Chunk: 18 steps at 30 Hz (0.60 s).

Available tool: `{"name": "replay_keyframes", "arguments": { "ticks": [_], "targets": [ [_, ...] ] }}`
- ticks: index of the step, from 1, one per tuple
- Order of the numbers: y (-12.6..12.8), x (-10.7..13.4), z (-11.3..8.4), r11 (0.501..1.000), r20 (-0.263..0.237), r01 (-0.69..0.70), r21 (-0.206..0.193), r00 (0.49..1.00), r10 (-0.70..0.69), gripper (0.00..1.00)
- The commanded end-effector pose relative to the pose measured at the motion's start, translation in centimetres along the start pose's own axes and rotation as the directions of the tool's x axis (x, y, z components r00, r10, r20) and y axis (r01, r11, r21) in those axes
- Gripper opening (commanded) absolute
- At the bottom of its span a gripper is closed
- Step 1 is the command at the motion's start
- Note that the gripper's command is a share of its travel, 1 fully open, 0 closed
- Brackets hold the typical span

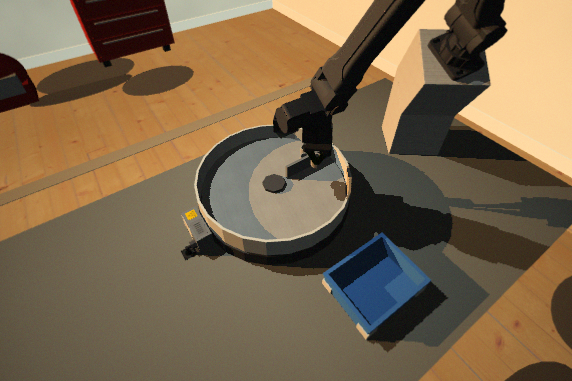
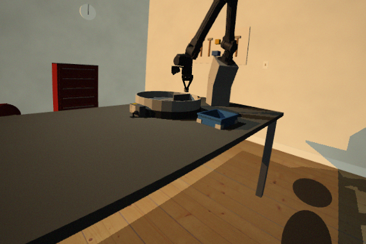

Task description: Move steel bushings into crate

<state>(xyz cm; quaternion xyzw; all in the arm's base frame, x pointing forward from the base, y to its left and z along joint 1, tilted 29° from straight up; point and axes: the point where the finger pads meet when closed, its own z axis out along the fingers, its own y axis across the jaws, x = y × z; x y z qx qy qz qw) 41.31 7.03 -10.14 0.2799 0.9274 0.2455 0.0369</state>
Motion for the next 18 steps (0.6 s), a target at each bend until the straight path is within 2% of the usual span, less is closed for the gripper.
{"name": "replay_keyframes", "arguments": {
  "ticks": [1,7,9,18],
  "targets": [
    [4.2,1.7,-1.1,0.999,0.025,-0.029,-0.018,0.999,0.03,0.0],
    [10.9,4.8,-1.4,0.999,0.032,-0.025,-0.031,0.999,0.026,0.0],
    [10.9,4.8,-1.4,0.999,0.032,-0.025,-0.031,0.999,0.026,0.0],
    [19.8,10.6,-1.7,0.999,0.03,-0.026,-0.041,0.999,0.027,0.0]
  ]
}}
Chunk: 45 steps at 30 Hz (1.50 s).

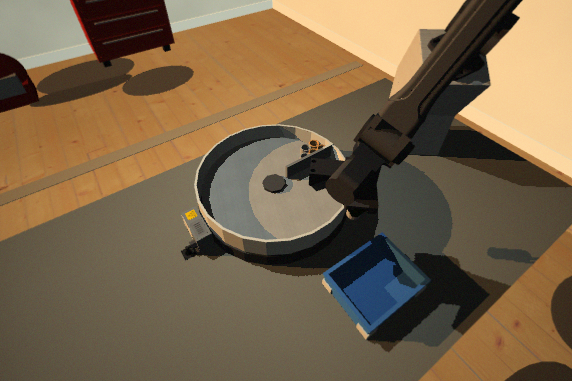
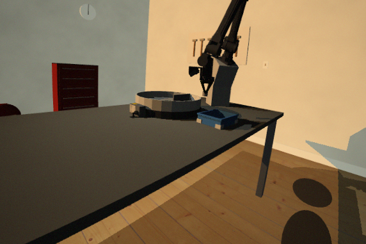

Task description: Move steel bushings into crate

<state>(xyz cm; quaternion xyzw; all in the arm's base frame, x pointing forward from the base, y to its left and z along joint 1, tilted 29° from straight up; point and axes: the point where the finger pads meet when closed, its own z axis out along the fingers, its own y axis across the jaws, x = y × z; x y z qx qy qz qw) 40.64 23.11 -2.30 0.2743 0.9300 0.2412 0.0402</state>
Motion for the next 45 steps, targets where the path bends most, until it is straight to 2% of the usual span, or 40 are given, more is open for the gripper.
{"name": "replay_keyframes", "arguments": {
  "ticks": [1,6,8,14,18,21,45],
  "targets": [
    [5.7,1.3,-1.7,0.998,0.023,-0.04,-0.048,0.999,0.041,0.0],
    [9.5,3.8,-1.9,0.998,0.022,-0.04,-0.053,0.999,0.041,0.0],
    [9.5,3.8,-1.9,0.998,0.022,-0.04,-0.053,0.999,0.041,0.0],
    [12.3,5.5,-2.1,0.998,0.021,-0.041,-0.055,0.999,0.042,0.0],
    [12.6,5.9,-1.6,0.998,0.017,-0.044,-0.046,0.999,0.044,0.0],
    [12.4,4.6,-1.9,0.996,0.031,-0.066,-0.052,0.997,0.067,0.0],
    [12.3,5.1,-1.7,0.997,0.025,-0.056,-0.048,0.998,0.058,0.0]
  ]
}}
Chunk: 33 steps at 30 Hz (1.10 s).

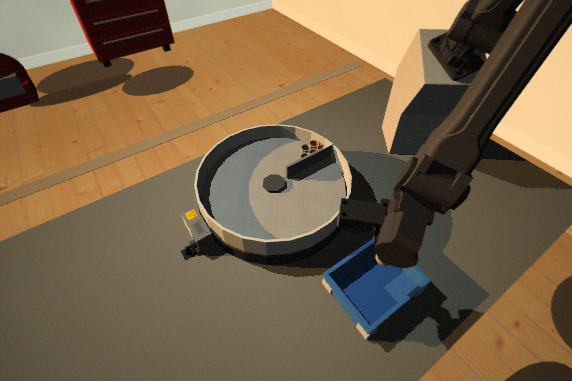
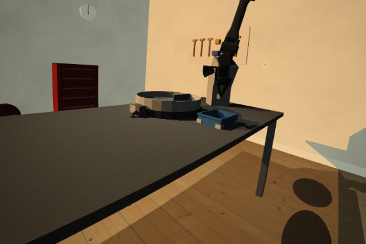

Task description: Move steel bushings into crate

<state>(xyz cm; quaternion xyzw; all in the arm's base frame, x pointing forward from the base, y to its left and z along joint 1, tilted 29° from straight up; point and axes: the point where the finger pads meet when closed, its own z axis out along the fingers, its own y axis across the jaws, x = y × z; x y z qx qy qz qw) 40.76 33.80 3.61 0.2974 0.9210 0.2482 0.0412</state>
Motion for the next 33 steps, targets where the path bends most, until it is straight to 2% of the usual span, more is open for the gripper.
{"name": "replay_keyframes", "arguments": {
  "ticks": [1,33],
  "targets": [
    [1.7,-0.8,-1.1,0.999,0.016,-0.009,-0.031,1.0,0.009,0.0],
    [0.9,0.3,-1.1,1.0,0.011,0.001,-0.03,1.0,0.0,0.0]
  ]
}}
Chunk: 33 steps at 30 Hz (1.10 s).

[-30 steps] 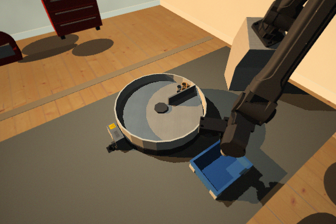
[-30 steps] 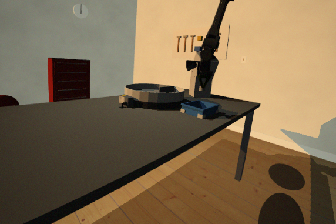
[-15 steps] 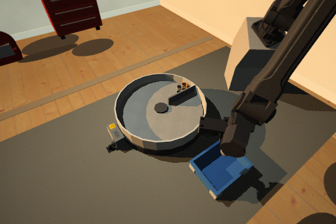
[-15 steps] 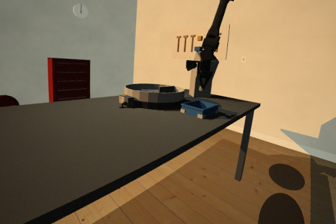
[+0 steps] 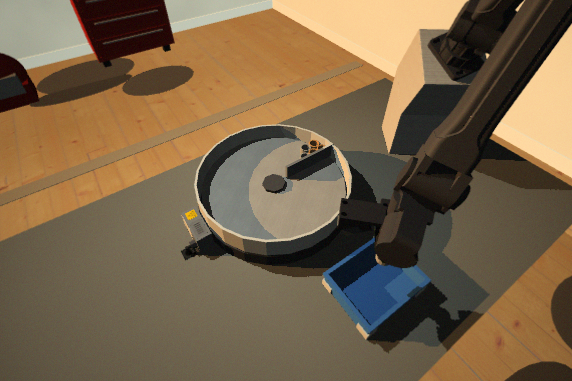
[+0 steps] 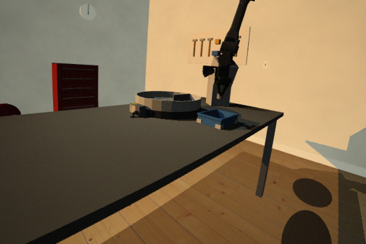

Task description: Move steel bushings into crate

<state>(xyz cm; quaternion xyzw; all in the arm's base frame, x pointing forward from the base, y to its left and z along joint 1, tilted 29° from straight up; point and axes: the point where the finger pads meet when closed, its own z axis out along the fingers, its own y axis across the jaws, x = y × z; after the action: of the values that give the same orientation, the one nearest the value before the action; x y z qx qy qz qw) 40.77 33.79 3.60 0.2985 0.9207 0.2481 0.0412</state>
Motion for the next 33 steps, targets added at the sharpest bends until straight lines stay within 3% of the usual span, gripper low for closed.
{"name": "replay_keyframes", "arguments": {
  "ticks": [1,29,33],
  "targets": [
    [0.93,0.27,-1.08,1.0,0.01,0.003,-0.03,1.0,-0.002,0.0],
    [0.81,0.78,-0.98,1.0,0.006,0.006,-0.028,1.0,-0.006,0.0],
    [1.44,-0.11,-1.35,0.999,0.017,0.0,-0.043,1.0,0.0,0.0]
  ]
}}
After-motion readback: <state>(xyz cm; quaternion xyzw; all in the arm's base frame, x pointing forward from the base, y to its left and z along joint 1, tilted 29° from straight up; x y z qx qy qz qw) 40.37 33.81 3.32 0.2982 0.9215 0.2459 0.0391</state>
